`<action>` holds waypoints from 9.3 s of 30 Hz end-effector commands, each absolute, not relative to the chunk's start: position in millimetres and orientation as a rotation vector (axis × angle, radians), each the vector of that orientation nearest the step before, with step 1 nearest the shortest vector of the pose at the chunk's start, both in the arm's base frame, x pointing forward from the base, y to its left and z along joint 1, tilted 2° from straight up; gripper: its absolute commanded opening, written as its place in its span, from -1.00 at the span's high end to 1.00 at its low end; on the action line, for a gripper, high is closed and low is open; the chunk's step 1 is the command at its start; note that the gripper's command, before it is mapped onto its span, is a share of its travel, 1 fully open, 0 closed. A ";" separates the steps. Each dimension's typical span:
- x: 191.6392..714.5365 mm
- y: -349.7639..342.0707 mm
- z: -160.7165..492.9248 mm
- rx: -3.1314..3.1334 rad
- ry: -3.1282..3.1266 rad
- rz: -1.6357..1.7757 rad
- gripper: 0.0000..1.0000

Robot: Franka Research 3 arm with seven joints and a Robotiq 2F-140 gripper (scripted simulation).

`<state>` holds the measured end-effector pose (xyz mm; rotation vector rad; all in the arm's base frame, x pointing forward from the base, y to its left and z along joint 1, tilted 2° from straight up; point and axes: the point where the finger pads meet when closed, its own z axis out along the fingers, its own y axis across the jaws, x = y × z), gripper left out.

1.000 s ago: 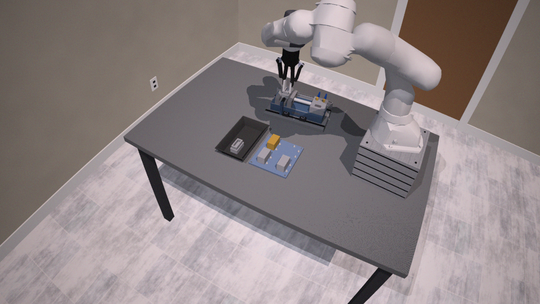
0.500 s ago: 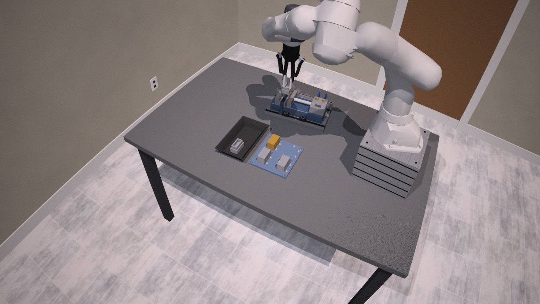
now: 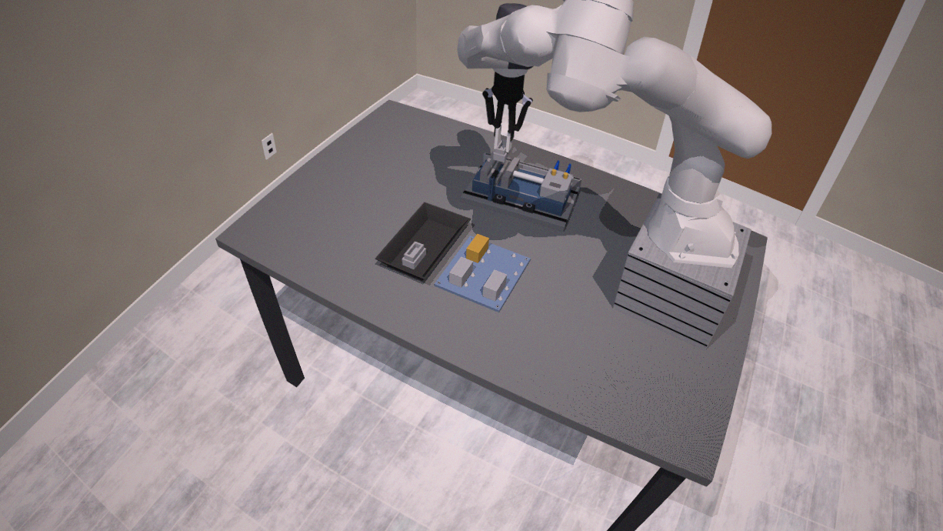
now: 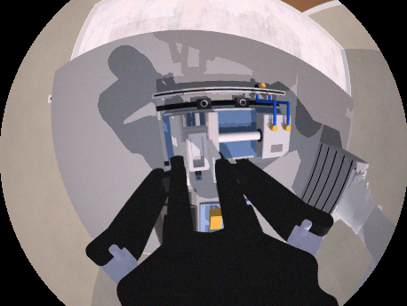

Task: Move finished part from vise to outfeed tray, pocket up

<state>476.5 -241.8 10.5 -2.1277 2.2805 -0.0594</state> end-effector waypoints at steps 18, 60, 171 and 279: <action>548.3 -117.7 12.7 -2.063 2.339 -0.051 1.00; 583.6 3.4 13.3 -2.013 2.381 -0.052 1.00; 585.5 4.0 -5.0 -2.012 2.381 -0.051 1.00; 588.5 3.1 -84.7 -2.012 2.381 -0.051 1.00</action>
